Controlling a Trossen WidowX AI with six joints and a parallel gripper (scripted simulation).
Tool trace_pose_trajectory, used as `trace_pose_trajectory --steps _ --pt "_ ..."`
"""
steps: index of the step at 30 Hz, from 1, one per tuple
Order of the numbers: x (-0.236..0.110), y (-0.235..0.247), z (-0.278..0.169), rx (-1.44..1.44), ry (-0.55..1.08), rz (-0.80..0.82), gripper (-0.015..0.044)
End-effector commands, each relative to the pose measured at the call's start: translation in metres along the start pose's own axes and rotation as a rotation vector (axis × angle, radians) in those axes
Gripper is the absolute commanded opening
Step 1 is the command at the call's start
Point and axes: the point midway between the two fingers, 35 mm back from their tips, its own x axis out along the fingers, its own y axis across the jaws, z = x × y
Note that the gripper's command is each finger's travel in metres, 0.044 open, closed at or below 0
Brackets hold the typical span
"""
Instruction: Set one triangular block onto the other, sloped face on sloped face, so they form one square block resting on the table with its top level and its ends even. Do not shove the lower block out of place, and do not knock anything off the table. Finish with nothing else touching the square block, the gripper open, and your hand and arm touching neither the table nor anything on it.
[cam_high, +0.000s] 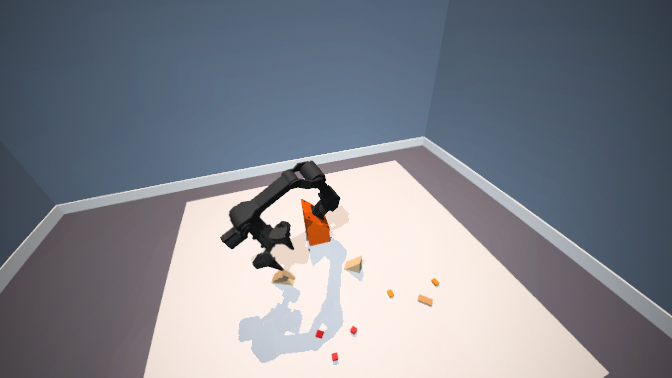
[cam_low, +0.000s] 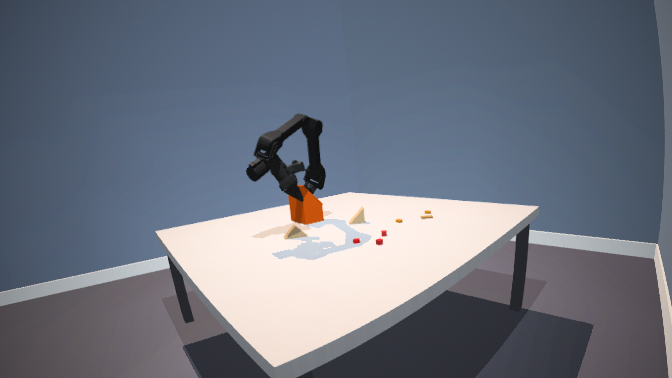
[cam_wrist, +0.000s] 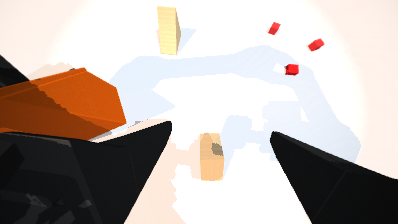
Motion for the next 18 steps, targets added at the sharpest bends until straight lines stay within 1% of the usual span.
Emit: trace_pose_trajectory --steps 1,4,7,10,13,15,18 --pt "0.022 0.008 0.006 0.007 0.174 0.124 0.044" --pt "0.045 0.016 0.006 0.012 0.448 0.237 0.044" --pt "0.061 0.02 0.006 -0.002 0.732 0.273 0.044" --pt "0.073 0.018 0.011 -0.04 1.006 0.228 0.044" --pt "0.083 0.013 0.021 -0.104 1.245 0.102 0.044" --pt "0.088 0.01 0.028 -0.139 1.33 0.024 0.044" --pt "0.088 0.01 0.029 -0.143 1.34 0.013 0.044"
